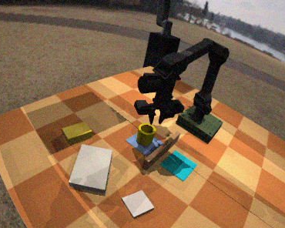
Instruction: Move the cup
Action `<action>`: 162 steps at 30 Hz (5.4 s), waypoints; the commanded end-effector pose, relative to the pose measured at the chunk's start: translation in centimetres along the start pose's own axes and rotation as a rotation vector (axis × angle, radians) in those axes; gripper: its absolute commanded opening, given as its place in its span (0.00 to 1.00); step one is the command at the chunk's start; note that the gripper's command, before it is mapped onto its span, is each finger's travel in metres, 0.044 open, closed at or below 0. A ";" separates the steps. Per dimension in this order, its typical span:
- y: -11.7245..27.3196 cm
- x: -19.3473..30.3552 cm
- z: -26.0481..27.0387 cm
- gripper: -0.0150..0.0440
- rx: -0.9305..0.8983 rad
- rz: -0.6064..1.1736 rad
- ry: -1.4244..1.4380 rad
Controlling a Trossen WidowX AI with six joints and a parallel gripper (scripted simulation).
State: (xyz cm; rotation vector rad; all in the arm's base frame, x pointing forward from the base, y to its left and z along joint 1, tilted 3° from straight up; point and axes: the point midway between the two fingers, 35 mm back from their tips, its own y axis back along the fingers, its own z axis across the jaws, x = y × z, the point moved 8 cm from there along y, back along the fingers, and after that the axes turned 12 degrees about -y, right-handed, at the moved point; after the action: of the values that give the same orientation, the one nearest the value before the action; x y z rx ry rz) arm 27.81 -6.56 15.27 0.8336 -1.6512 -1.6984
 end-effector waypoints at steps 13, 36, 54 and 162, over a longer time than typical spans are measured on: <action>-2.6 -0.1 -0.1 0.54 -0.005 -0.004 0.007; -5.8 0.0 0.1 0.54 -0.006 -0.004 0.007; -5.6 0.1 0.1 0.34 -0.004 0.001 0.004; 2.2 -7.9 7.4 0.25 -0.012 -0.012 0.007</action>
State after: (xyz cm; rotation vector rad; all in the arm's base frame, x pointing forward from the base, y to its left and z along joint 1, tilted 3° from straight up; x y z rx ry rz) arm 26.79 3.48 17.60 0.8456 -1.6350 -1.7013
